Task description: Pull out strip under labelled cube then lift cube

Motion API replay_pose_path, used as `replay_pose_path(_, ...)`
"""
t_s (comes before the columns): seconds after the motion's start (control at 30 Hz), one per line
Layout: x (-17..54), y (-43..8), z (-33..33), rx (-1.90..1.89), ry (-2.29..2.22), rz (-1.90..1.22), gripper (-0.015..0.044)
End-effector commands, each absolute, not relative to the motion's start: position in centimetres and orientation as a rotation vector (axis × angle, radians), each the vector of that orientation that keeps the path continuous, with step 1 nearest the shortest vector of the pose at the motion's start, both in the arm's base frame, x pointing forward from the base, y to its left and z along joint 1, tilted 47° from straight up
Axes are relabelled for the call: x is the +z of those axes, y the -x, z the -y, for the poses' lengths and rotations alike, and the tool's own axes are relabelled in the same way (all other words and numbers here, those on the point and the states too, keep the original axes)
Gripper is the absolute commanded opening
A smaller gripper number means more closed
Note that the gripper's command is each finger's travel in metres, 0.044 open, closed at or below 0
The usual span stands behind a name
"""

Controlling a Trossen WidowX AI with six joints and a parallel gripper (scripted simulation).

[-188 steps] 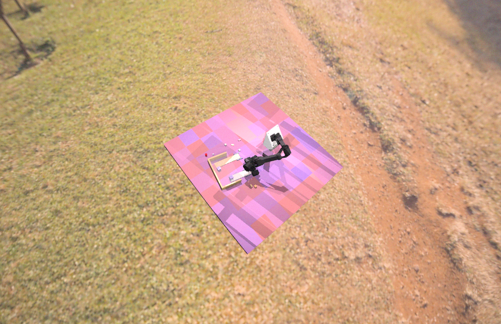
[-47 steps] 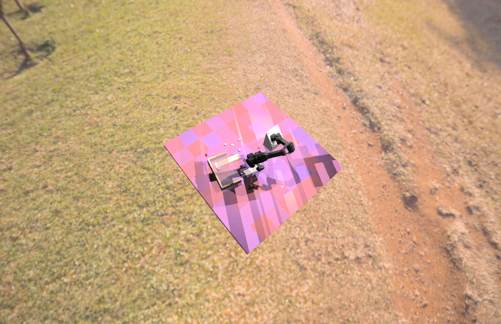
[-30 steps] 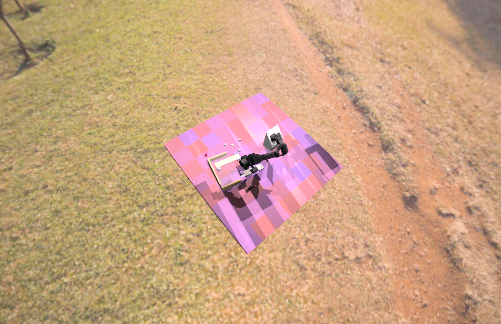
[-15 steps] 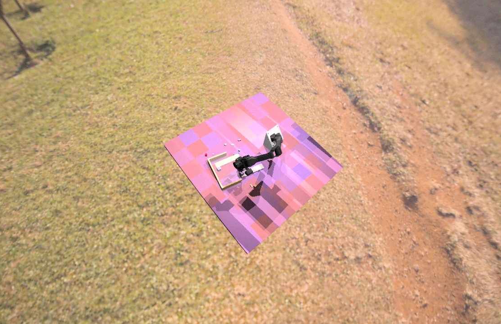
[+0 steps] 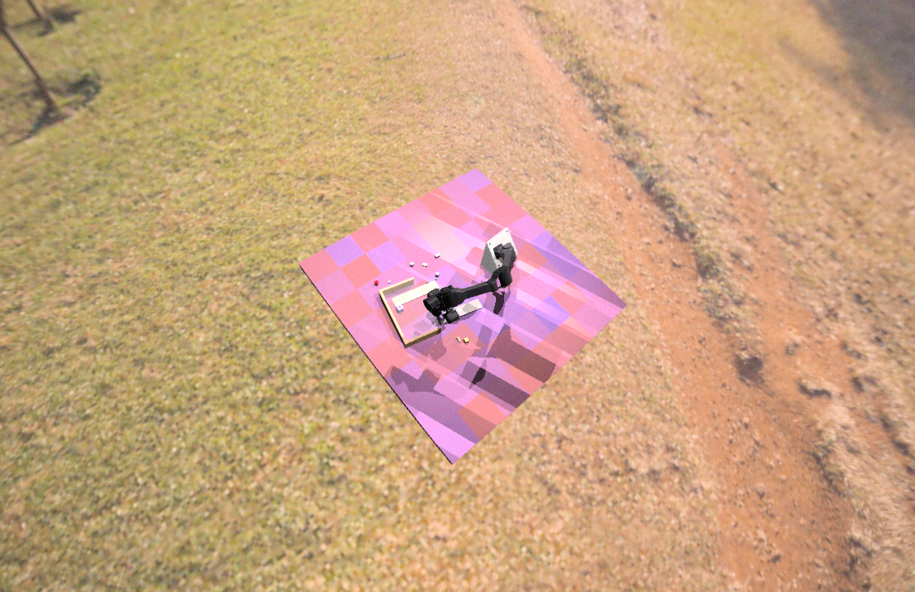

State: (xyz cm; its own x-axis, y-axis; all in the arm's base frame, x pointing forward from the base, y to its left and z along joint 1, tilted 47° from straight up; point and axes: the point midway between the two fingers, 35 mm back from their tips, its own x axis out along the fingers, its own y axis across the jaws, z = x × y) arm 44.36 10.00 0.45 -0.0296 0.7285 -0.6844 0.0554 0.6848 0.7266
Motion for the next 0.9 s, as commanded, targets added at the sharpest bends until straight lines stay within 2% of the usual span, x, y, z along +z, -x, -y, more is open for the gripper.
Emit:
replay_pose_path(0.0,-0.3,-44.2,-10.7,0.609,-0.676,-1.535,0.0250)
replay_pose_path(0.87,-2.5,-43.9,-13.2,0.610,-0.678,-1.535,0.0250)
